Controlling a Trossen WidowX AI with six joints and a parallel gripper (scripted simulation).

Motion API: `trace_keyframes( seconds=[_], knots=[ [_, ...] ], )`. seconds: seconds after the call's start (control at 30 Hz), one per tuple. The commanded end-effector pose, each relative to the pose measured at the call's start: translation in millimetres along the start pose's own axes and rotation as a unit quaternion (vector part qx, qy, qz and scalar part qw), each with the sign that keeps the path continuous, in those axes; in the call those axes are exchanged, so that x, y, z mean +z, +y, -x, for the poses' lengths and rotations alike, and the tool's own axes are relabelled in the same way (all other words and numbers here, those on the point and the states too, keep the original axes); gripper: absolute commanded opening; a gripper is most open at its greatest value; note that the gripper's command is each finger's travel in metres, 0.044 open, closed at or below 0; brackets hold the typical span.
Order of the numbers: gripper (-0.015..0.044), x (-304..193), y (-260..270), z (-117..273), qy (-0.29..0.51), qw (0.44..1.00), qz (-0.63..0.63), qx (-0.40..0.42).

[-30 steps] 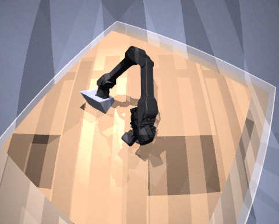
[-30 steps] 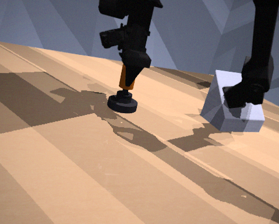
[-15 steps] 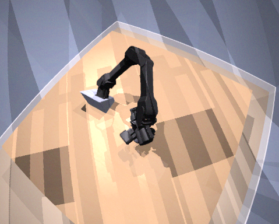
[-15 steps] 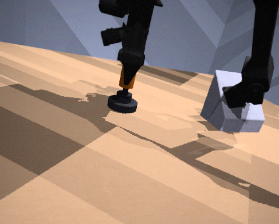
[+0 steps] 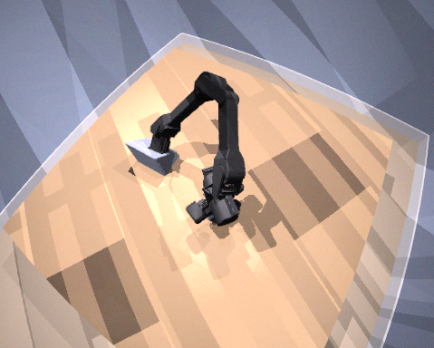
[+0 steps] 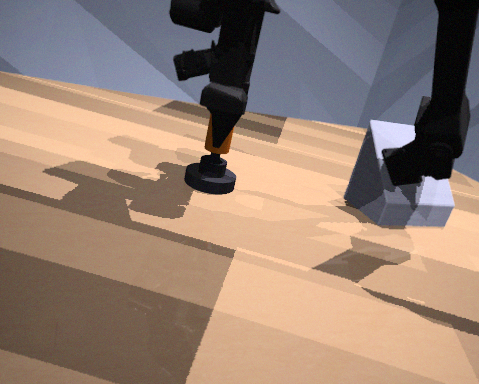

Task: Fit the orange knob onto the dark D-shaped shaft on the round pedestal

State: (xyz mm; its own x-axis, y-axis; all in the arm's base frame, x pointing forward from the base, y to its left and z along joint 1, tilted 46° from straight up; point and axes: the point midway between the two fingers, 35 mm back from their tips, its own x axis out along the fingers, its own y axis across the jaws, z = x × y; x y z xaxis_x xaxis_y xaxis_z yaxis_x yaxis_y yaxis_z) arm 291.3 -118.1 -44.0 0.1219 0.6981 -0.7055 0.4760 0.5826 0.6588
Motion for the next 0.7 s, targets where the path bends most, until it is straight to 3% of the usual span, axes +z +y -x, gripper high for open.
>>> trace_keyframes(
  seconds=[0.0,0.67],
  knots=[
    [0.0,1.0,1.2,-0.6,0.0,1.0,0.0,0.0],
    [0.0,1.3,0.3,4.3,0.0,0.999,-0.043,0.0]
  ],
)
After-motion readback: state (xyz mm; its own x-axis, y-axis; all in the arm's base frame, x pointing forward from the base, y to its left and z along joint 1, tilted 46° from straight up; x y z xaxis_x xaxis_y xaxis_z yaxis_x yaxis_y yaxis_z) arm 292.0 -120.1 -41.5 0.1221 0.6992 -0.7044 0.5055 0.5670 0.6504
